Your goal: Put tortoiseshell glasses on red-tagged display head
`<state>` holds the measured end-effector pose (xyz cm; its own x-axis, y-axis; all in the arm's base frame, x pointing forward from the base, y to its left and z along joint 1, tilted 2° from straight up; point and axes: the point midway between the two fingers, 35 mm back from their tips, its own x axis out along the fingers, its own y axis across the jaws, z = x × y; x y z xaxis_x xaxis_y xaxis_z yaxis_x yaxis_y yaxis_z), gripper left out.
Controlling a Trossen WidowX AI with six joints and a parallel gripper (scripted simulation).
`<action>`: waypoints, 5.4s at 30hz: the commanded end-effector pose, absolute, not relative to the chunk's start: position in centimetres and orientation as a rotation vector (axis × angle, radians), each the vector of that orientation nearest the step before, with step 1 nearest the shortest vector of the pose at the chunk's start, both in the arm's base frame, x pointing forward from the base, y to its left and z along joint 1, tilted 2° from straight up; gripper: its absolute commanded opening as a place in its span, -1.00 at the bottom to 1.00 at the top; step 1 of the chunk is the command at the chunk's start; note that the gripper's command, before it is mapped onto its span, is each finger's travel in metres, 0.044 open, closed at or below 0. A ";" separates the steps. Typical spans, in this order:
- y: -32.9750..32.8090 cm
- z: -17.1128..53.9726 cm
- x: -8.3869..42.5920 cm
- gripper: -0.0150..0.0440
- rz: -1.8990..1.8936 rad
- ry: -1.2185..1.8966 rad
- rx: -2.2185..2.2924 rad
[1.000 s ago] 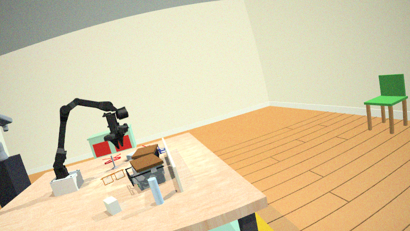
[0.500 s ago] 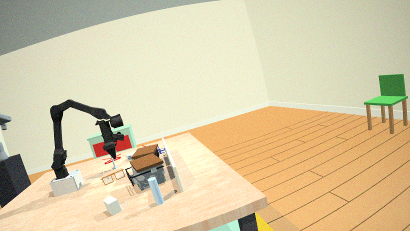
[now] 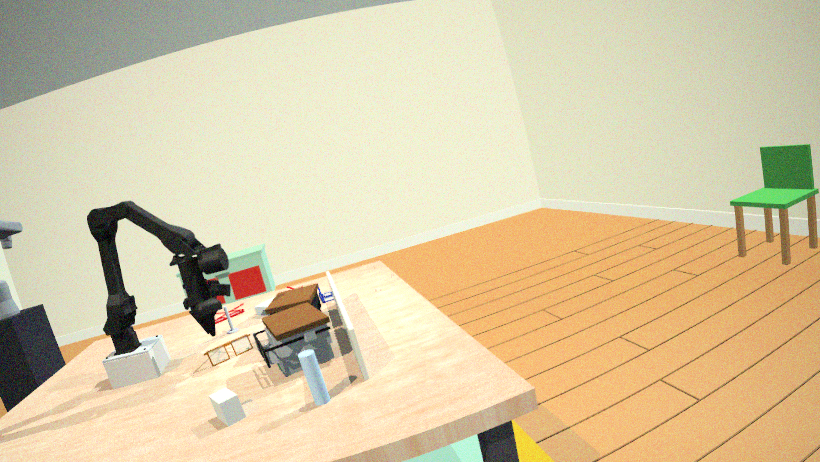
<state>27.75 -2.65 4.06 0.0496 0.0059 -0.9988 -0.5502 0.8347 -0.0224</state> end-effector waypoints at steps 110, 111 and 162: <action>-3.4 8.3 27.6 -0.49 0.471 1.464 -0.475; -3.4 8.3 27.6 -0.49 0.471 1.464 -0.476; 16.4 8.5 23.1 -0.49 0.485 1.463 -0.460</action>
